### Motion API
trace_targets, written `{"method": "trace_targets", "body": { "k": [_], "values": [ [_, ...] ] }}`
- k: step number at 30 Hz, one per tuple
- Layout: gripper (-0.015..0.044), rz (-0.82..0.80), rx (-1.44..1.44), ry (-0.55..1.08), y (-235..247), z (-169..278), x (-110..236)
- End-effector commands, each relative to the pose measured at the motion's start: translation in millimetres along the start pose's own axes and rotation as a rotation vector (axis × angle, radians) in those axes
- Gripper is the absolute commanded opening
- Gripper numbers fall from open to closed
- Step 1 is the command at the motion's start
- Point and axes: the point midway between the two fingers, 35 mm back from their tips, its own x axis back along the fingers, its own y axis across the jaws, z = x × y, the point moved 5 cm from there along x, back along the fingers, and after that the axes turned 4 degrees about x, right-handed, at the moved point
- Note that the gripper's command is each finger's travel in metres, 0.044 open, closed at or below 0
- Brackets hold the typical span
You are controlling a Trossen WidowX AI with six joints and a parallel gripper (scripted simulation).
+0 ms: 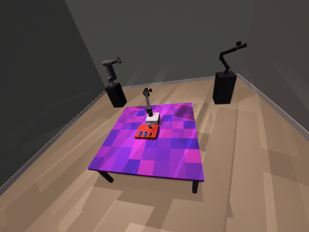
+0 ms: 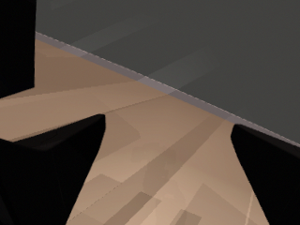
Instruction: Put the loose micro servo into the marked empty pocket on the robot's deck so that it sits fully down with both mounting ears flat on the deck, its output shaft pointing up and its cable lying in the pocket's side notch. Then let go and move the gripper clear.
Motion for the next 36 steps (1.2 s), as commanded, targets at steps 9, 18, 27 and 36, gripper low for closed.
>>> {"method": "trace_targets", "body": {
  "k": [9, 18, 27, 36],
  "values": [
    [0.0440, -0.153, -0.084, 0.027, 73.8, -24.2, 18.5],
    [0.0440, -0.336, -0.155, 0.092, 162.7, -50.7, 59.9],
    [0.0440, -0.556, -0.266, 0.207, 262.7, -79.7, 136.5],
    [0.0440, -0.754, -0.348, 0.368, 339.4, -95.9, 239.5]
  ]
}}
